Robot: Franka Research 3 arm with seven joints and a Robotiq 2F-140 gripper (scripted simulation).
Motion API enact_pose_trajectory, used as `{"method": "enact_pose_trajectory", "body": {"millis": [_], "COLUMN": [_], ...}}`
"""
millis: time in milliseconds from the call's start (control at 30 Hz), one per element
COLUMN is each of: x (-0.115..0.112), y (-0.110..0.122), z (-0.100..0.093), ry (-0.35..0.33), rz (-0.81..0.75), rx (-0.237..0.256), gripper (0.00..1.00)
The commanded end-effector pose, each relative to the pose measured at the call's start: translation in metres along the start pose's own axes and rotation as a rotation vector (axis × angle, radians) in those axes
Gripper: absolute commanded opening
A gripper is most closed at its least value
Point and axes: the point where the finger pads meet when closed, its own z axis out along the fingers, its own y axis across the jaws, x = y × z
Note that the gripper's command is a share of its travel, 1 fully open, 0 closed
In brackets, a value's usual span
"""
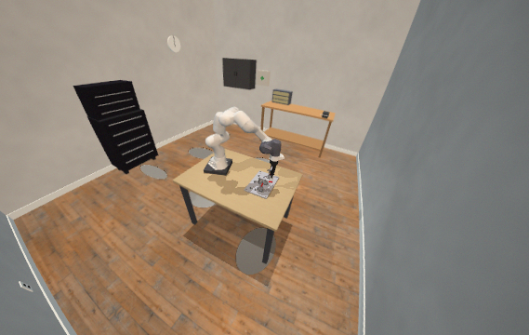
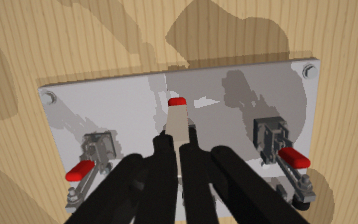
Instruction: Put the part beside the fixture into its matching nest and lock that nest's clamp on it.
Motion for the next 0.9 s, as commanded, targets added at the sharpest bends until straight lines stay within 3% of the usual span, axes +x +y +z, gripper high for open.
{"method": "enact_pose_trajectory", "body": {"millis": [0, 867], "x": [0.000, -0.001], "y": [-0.001, -0.002], "z": [-0.001, 0.012], "ry": [-0.001, -0.001], "rz": [-0.003, -0.003], "rx": [0.002, 0.002], "gripper": [0.00, 0.00]}}
